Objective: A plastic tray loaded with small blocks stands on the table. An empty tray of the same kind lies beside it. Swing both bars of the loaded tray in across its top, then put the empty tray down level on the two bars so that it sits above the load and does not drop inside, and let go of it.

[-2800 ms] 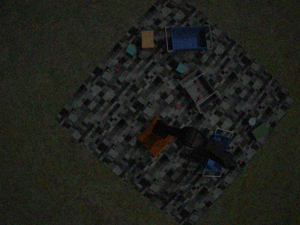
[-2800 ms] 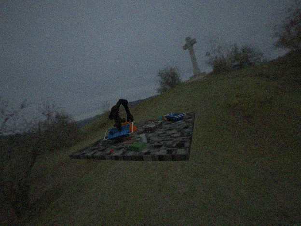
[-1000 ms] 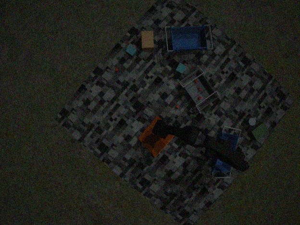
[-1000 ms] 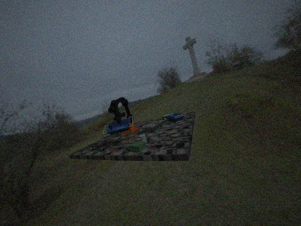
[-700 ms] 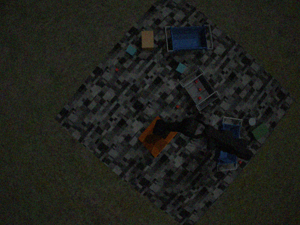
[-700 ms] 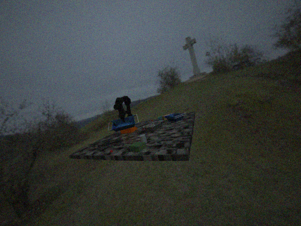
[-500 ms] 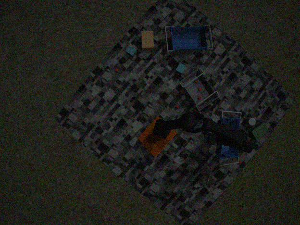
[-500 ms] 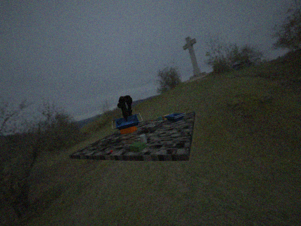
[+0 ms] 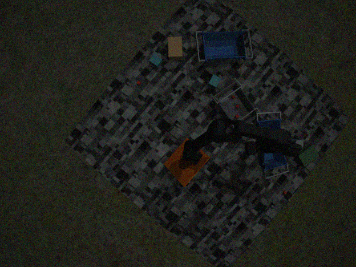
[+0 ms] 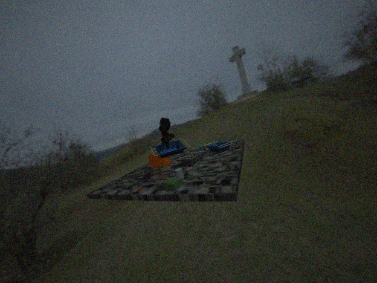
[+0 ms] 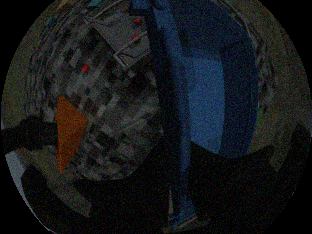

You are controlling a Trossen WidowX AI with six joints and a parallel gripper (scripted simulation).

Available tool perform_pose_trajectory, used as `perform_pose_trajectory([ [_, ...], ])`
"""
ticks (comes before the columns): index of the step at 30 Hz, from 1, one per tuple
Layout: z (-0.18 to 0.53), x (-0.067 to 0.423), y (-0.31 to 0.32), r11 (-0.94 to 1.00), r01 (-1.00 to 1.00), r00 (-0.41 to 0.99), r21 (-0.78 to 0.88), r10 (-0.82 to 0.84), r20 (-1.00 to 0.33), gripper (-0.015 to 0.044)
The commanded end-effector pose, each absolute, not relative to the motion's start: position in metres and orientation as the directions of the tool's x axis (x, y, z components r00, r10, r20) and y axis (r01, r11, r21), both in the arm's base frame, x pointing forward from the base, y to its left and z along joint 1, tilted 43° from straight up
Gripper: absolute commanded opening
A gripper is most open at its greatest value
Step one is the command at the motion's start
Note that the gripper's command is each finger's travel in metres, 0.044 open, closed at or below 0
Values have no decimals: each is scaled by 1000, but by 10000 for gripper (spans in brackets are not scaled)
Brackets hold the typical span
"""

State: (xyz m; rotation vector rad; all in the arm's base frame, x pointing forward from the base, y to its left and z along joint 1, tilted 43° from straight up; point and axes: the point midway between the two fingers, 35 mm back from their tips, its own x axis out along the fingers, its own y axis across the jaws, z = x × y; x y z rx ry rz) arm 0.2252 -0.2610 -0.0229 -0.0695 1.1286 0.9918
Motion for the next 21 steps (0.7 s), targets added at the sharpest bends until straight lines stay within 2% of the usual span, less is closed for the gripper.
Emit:
perform_pose_trajectory([
  [1,-1,244,-251,576,-735,93,358,609,-788,0],
  [21,60,303,-168,416,-880,100,229,633,-767,0],
])
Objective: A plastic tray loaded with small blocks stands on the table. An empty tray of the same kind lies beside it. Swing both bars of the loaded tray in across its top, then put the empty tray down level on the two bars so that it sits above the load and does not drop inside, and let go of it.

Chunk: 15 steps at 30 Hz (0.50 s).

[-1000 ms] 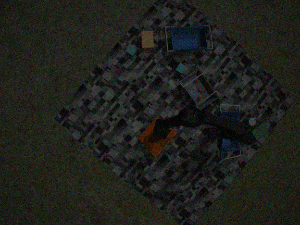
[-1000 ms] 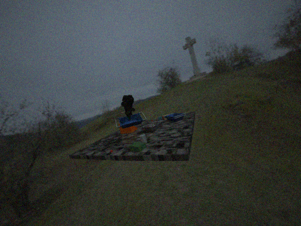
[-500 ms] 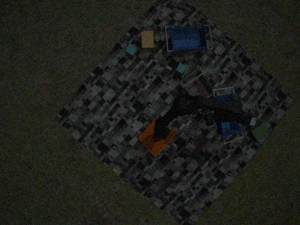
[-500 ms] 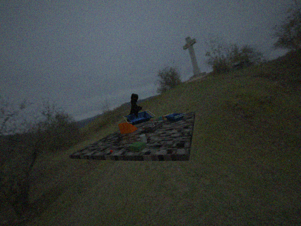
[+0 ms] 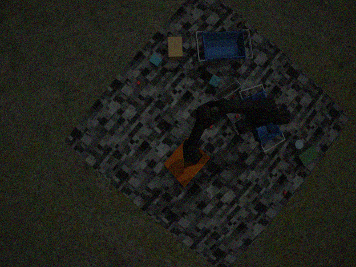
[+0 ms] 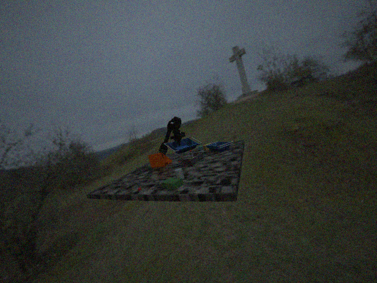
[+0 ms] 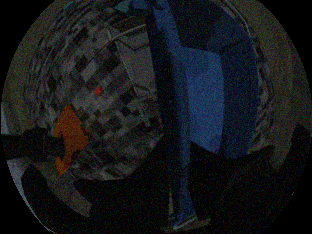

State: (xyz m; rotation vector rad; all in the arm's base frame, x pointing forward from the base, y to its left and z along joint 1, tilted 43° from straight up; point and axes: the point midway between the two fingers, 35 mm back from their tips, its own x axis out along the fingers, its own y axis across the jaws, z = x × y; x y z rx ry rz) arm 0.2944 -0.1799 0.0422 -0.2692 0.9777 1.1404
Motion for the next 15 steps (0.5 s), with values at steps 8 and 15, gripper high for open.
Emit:
perform_pose_trajectory([
  [8,84,318,-130,341,-924,98,176,652,-752,0],
  [15,98,323,-107,296,-944,94,145,664,-741,0],
])
